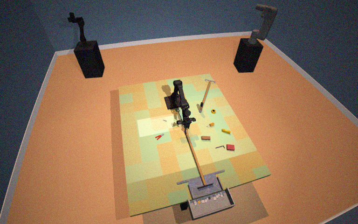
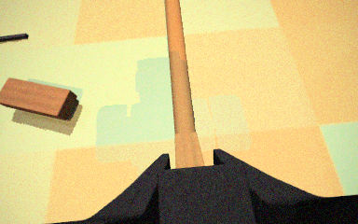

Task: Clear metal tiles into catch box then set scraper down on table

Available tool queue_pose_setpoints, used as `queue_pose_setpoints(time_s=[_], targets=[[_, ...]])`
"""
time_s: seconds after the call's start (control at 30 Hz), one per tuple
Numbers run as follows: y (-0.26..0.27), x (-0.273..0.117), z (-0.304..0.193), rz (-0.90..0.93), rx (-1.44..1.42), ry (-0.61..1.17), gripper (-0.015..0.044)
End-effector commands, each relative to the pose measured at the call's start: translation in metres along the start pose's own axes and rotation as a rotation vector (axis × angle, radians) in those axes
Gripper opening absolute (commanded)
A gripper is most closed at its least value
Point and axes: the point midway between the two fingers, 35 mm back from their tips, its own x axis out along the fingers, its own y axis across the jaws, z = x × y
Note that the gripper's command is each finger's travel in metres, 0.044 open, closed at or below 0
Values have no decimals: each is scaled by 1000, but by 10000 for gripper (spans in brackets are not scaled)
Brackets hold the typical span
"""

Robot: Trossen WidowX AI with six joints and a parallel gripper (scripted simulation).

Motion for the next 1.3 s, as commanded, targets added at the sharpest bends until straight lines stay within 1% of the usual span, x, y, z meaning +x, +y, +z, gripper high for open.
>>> queue_pose_setpoints(time_s=[0.0,1.27], targets=[[0,-8,1,-2,4,-18,0],[-1,-34,-29,-3,4,-20,0]])
